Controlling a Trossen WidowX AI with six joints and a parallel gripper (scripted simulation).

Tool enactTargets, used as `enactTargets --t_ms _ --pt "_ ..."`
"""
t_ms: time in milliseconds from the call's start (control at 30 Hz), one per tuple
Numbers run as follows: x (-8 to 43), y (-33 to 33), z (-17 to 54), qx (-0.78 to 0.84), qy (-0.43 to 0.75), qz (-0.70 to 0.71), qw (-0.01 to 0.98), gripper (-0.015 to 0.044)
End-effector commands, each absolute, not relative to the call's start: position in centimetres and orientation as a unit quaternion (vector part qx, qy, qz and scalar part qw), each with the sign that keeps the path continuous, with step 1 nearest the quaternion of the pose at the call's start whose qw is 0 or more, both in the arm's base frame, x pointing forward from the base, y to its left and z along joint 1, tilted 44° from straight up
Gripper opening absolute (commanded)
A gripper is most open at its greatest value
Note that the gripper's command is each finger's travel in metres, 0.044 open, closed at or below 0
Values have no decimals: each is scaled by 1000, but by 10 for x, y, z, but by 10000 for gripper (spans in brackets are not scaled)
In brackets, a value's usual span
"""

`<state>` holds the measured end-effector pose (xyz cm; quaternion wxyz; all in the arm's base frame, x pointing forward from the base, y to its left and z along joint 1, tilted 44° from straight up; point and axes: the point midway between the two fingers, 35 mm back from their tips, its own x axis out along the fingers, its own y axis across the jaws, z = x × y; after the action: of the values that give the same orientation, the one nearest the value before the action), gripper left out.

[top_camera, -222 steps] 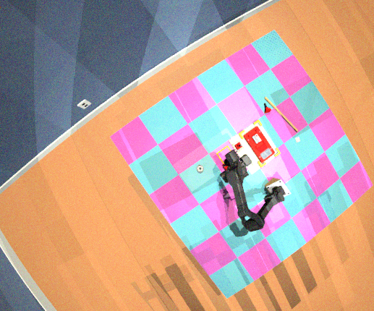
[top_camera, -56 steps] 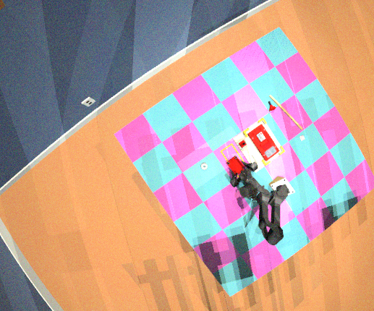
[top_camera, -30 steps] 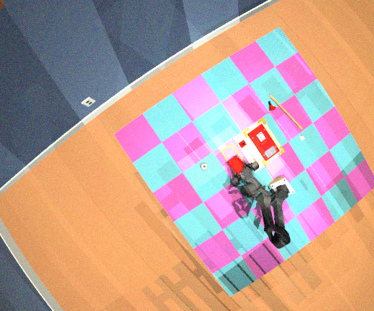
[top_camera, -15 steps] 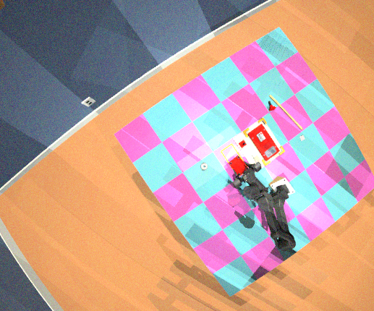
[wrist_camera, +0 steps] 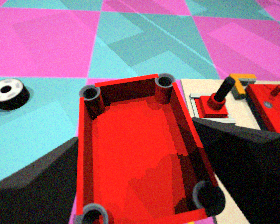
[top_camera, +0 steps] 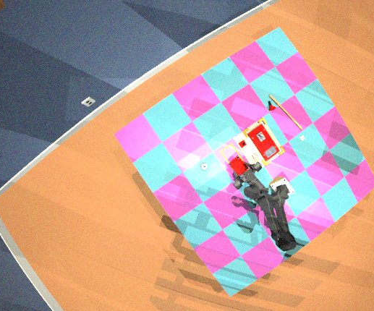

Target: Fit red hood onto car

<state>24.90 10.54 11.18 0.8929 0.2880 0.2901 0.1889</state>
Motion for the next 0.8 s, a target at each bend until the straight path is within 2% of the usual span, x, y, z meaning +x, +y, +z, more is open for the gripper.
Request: enactTargets --t_ms 0,767 --pt "249 105 112 235 276 206 909 0" --pt "249 106 111 -102 186 290 933 0"
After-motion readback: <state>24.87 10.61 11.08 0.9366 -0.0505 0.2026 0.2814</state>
